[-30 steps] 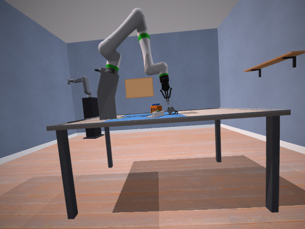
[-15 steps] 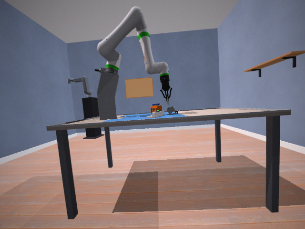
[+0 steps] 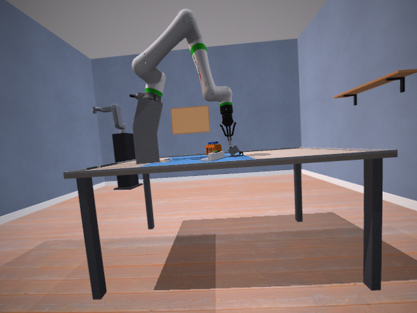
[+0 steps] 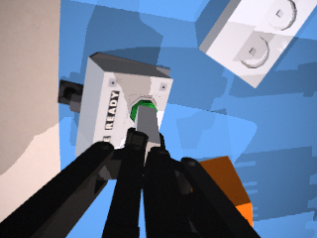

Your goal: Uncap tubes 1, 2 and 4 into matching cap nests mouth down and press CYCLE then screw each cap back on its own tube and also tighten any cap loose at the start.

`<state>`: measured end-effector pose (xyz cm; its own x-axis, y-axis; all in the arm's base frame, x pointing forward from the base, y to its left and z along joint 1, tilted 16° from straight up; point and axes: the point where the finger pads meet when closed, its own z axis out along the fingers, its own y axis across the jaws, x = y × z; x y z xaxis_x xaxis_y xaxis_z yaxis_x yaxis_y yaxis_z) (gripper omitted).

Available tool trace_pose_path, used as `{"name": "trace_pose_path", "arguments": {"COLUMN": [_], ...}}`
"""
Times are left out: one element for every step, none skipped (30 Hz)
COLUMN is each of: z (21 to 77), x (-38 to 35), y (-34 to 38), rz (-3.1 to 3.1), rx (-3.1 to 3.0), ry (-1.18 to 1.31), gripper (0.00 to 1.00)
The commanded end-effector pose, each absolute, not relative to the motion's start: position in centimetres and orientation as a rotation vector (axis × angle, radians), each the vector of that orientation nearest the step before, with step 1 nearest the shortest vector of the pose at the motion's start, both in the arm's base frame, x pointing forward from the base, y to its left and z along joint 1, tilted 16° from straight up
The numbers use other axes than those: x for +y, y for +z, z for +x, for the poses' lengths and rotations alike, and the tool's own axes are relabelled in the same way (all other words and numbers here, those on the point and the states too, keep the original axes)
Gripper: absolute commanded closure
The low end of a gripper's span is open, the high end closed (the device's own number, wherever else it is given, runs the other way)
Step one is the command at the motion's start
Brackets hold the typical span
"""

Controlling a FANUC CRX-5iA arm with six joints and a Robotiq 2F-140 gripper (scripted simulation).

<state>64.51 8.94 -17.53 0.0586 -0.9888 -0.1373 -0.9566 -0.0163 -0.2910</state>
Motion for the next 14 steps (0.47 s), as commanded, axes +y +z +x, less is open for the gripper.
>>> {"name": "trace_pose_path", "arguments": {"z": [64.65,64.65,64.65,64.65,64.65,64.65,64.65,64.65,64.67,64.69,64.70,64.72,64.74,64.75], "x": [9.05,9.05,9.05,9.05,9.05,9.05,9.05,9.05,9.06,9.07,9.08,9.08,9.09,9.10], "y": [-17.61,-17.61,-17.61,-17.61,-17.61,-17.61,-17.61,-17.61,-17.68,-17.74,-17.80,-17.87,-17.93,-18.00], "rz": [-2.067,-2.067,-2.067,-2.067,-2.067,-2.067,-2.067,-2.067,-2.067,-2.067,-2.067,-2.067,-2.067,-2.067], "rx": [1.993,1.993,1.993,1.993,1.993,1.993,1.993,1.993,1.993,1.993,1.993,1.993,1.993,1.993], "ry": [-0.130,-0.130,-0.130,-0.130,-0.130,-0.130,-0.130,-0.130,-0.130,-0.130,-0.130,-0.130,-0.130,-0.130], "gripper": [1.00,1.00,1.00,1.00,1.00,1.00,1.00,1.00,1.00,1.00,1.00,1.00,1.00,1.00]}}
